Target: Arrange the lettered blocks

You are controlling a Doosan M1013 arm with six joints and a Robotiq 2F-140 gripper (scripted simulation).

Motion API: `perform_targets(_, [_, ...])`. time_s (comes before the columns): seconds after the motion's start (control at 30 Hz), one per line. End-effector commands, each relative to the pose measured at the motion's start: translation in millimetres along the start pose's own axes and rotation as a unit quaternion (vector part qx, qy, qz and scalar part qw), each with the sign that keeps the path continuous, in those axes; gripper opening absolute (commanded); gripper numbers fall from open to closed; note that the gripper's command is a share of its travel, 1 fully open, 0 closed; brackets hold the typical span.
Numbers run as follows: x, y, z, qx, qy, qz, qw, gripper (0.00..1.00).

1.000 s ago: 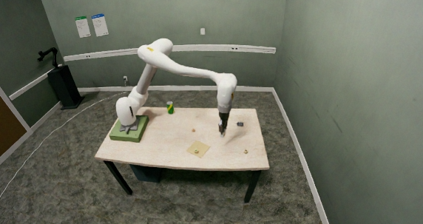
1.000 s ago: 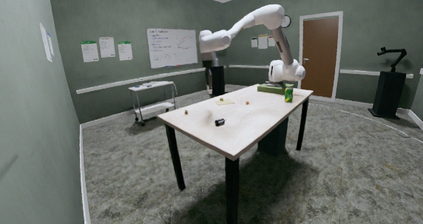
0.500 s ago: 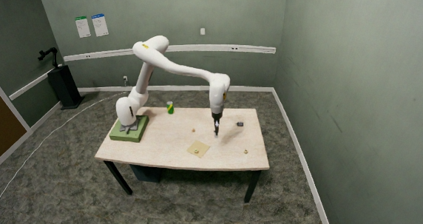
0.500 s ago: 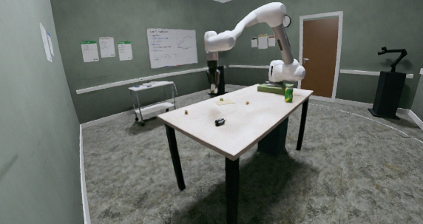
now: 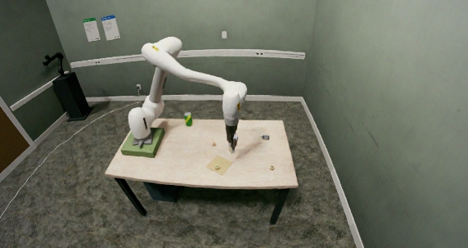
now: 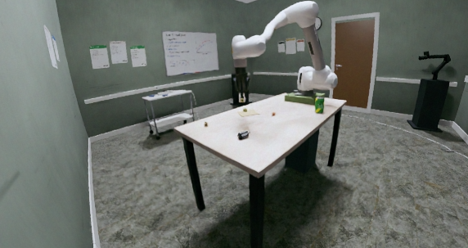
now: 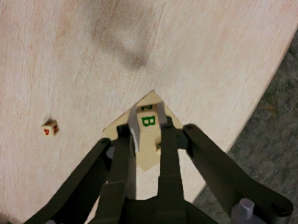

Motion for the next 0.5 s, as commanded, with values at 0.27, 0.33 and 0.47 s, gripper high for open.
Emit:
perform_targets(0.27, [-29.1, 3.6, -25.0, 0.004, -0.185, 0.000, 0.983, 0.22])
perform_targets(0.33, [-36.1, 4.8, -30.6, 0.004, -0.227, -0.001, 0.974, 0.22])
perform_targets(0.47, [-47.0, 6.8, -39.3, 0.004, -0.289, -0.001, 0.957, 0.22])
Point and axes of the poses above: the point where the finger pads meet when closed, its own y axis out along the fingers, its own x axis across the jaws, z = x × y, the point moved 7 cm from there along -y, back along the fingers, and after that the axes turned 15 degrees about -y, right-handed, at the moved point
